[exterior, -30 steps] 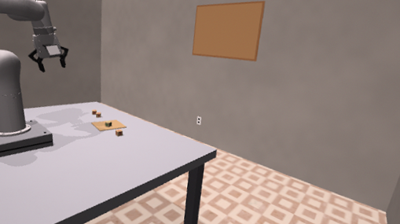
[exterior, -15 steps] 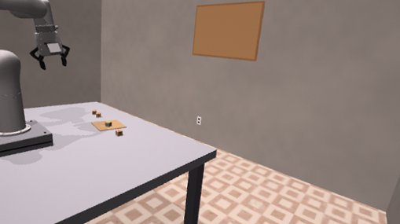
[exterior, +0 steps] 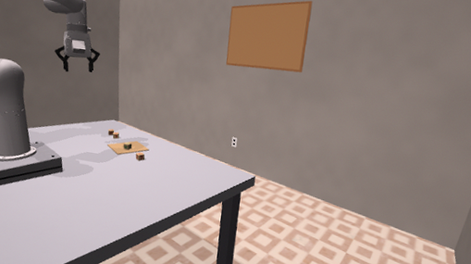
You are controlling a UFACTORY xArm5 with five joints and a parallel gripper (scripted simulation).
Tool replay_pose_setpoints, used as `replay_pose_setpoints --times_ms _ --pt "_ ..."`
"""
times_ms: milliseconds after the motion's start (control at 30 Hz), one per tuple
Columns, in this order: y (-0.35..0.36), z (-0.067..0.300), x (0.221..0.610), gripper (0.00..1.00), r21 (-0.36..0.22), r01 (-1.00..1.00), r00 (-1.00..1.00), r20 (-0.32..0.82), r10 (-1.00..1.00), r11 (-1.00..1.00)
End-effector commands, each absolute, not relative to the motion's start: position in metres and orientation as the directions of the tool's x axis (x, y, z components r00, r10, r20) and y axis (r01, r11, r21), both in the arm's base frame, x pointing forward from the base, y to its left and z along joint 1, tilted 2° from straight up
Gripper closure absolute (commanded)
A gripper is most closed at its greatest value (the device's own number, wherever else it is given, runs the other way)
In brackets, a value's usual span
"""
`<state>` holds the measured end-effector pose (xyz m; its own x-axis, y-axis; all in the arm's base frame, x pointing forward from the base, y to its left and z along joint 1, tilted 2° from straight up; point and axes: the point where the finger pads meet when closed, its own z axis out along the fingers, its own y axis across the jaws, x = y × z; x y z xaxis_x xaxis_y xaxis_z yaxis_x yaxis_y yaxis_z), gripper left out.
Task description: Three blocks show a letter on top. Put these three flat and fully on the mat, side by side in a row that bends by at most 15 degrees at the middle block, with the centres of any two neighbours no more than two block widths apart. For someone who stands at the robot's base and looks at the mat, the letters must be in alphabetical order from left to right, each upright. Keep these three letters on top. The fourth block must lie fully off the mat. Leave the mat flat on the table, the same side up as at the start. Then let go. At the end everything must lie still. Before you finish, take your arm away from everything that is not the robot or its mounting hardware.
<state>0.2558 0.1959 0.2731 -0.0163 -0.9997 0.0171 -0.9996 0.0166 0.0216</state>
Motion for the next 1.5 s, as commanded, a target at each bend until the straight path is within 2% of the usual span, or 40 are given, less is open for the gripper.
replay_pose_setpoints --times_ms 0,200,267,333,400,467,567,600,700,767,833,933,1133,1467 --pt "0.214 0.271 0.283 0.0 0.093 -0.992 -0.074 0.082 -0.994 0.081" --pt "0.238 0.25 0.32 0.0 0.157 -0.973 -0.143 0.161 -0.977 0.168" --pt "0.238 0.25 0.32 0.0 0.157 -0.973 -0.143 0.161 -0.977 0.168" --pt "0.253 0.228 0.343 0.0 0.192 -0.955 -0.184 0.218 -0.958 0.227" --pt "0.253 0.228 0.343 0.0 0.192 -0.955 -0.184 0.218 -0.958 0.227" --pt "0.265 0.201 0.364 0.0 0.221 -0.933 -0.22 0.275 -0.936 0.284" --pt "0.271 0.186 0.373 0.0 0.232 -0.921 -0.236 0.303 -0.923 0.311" --pt "0.275 0.171 0.381 0.0 0.242 -0.91 -0.25 0.33 -0.91 0.337" --pt "0.279 0.155 0.388 0.0 0.25 -0.898 -0.262 0.356 -0.897 0.362" --pt "0.284 0.124 0.398 0.0 0.262 -0.876 -0.282 0.404 -0.87 0.406" --pt "0.284 0.124 0.398 0.0 0.262 -0.876 -0.282 0.404 -0.87 0.406" --pt "0.288 0.084 0.408 0.0 0.271 -0.847 -0.303 0.462 -0.834 0.457" --pt "0.288 0.042 0.412 0.0 0.275 -0.818 -0.318 0.517 -0.795 0.506" --pt "0.288 0.032 0.413 0.0 0.275 -0.81 -0.321 0.53 -0.785 0.517"
